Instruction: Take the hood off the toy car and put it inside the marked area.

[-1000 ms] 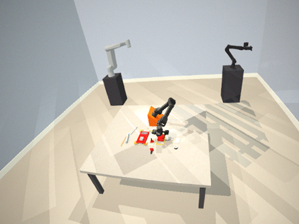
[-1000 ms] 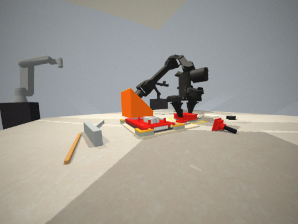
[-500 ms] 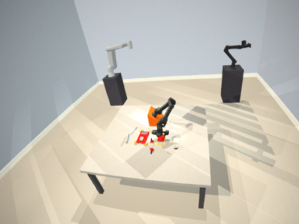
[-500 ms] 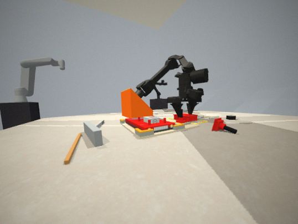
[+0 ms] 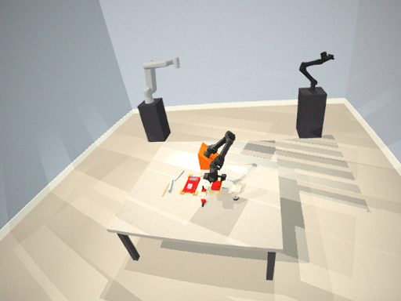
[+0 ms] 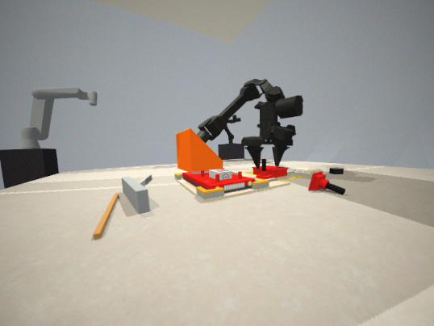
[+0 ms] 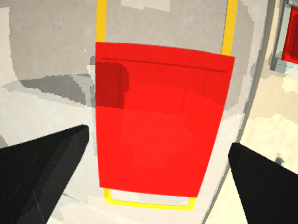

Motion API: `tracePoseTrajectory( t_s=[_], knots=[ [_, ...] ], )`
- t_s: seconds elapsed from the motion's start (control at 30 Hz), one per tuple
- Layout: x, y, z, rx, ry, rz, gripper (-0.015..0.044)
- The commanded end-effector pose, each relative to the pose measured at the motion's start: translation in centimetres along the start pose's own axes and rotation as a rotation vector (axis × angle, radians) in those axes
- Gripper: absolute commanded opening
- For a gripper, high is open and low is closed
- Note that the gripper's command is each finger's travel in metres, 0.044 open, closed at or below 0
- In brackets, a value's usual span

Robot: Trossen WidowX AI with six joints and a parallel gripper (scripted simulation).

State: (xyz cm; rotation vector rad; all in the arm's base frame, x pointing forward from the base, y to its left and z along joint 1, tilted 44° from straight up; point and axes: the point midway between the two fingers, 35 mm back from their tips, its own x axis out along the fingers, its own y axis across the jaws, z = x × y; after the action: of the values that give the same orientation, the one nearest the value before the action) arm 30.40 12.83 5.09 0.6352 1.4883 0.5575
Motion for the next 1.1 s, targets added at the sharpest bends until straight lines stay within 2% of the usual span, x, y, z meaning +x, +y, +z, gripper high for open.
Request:
tracePoseTrajectory(
  t_s=[0.0,0.1,1.07],
  knots=[
    [-3.5,0.1,0.4,-0.009,-0.02,0.003,0.044],
    [-6.0,0.2,0.1,-0.008,-0.021,0.005,0.044],
    [-6.0,0.2,0.1,-0.008,-0.021,0.005,0.044]
  ],
)
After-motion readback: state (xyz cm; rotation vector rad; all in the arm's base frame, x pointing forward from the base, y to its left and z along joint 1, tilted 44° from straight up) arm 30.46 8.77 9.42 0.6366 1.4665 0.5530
